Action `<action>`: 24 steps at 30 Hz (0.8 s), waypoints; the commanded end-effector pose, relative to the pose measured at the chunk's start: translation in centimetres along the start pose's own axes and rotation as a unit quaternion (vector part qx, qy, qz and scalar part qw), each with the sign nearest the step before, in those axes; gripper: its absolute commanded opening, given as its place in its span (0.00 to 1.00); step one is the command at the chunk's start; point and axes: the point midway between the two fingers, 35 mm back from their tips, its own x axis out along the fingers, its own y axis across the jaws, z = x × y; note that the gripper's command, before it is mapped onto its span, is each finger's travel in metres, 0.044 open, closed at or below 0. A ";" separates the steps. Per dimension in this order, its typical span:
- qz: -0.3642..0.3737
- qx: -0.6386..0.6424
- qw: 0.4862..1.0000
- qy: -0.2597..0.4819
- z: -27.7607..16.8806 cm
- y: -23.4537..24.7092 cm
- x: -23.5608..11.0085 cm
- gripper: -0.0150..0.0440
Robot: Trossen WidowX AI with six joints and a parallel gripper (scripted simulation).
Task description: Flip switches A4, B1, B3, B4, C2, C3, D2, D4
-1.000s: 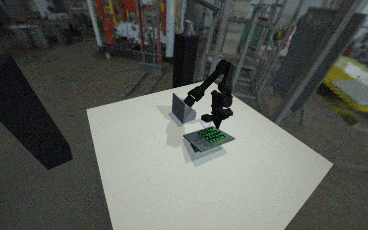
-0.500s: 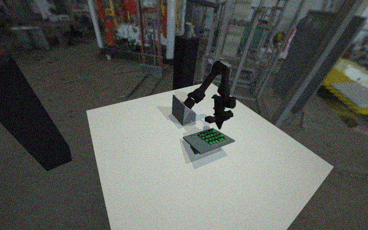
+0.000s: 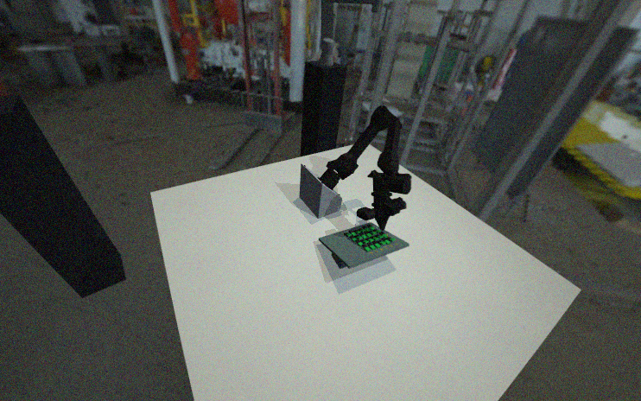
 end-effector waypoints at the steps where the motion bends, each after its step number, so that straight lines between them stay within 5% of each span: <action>1: -0.002 0.004 1.000 0.002 -0.1 -0.2 0.6 0.25; 24: -0.002 0.004 1.000 0.002 -0.2 -0.2 0.9 0.25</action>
